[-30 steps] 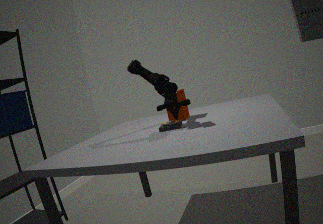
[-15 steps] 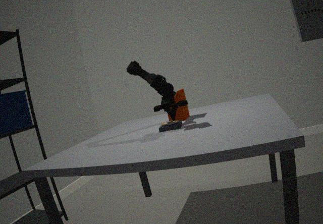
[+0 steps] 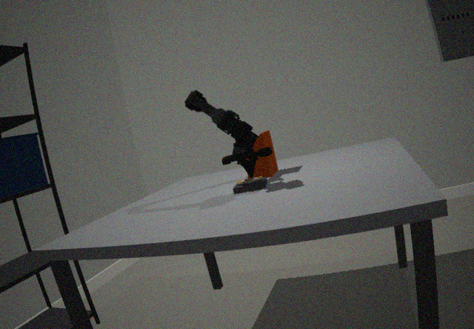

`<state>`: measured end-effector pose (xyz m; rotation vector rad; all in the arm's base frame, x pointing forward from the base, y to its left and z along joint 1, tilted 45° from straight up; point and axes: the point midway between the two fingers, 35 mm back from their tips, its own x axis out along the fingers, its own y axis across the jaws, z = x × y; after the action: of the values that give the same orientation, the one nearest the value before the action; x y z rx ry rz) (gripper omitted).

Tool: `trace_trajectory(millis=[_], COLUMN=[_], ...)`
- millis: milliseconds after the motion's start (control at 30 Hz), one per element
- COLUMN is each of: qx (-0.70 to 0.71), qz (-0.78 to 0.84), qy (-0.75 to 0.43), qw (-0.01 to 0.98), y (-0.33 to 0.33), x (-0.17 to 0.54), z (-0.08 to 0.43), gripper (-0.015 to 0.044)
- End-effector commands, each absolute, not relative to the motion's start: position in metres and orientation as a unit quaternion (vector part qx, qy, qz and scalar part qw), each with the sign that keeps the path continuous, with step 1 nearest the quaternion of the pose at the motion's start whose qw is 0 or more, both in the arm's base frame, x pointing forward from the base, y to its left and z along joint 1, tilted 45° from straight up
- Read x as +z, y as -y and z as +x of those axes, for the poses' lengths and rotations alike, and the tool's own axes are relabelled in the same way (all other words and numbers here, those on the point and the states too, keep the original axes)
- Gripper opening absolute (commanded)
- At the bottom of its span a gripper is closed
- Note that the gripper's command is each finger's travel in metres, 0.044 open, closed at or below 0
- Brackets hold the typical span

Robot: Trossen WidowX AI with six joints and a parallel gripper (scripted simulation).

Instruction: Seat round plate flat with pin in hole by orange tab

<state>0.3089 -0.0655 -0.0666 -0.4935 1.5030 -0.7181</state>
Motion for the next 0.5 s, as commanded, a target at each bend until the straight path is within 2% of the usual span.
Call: trace_trajectory(millis=[0,233,467], qx=[-0.318,-0.318,-0.317], qz=[-0.219,-0.219,-0.218], qy=[-0.66,-0.66,-0.66], qw=[0.645,0.645,0.645], y=[0.07,0.074,0.047], x=[-0.063,-0.062,-0.037], z=[0.31,0.312,0.312], gripper=[0.0,0.0,0.0])
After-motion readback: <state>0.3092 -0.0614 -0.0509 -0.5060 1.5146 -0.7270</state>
